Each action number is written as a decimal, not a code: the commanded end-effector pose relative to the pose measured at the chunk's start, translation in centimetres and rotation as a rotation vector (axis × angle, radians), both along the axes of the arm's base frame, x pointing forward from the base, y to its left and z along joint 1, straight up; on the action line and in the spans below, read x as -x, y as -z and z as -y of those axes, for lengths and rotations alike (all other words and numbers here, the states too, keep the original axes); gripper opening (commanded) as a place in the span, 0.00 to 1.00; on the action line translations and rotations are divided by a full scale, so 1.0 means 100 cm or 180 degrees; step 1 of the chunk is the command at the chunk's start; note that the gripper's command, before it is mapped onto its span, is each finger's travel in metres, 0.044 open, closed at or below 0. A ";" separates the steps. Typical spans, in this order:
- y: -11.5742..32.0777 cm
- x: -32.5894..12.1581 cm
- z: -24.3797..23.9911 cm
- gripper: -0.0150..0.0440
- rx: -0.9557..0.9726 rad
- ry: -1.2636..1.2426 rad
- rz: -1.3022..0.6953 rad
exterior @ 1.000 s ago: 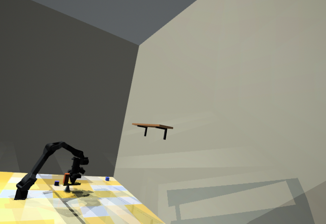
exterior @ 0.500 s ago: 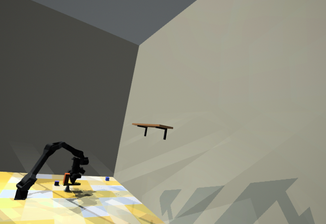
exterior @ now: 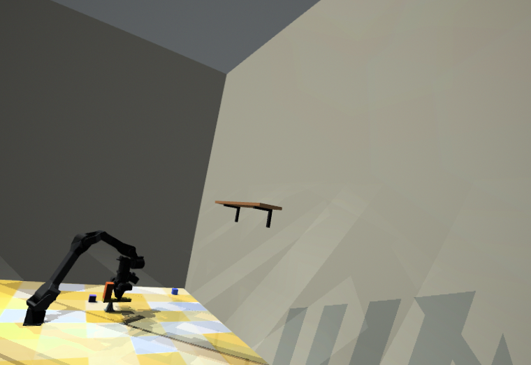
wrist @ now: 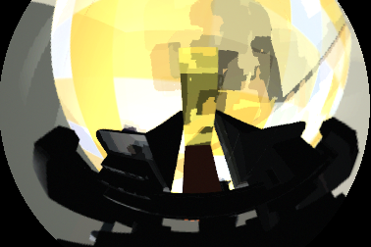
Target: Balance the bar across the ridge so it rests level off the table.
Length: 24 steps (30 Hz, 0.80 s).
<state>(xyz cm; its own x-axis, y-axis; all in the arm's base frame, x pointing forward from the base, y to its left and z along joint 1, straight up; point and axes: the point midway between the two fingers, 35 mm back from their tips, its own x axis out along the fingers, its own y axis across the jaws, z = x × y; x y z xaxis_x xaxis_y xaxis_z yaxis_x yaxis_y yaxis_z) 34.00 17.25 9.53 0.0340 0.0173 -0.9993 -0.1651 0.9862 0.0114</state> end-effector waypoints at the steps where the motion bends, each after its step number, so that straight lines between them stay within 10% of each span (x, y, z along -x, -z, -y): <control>1: 0.000 0.000 0.000 0.25 0.0000 0.0000 -0.0001; 24: 0.000 0.000 0.000 0.30 0.0000 0.0000 -0.0001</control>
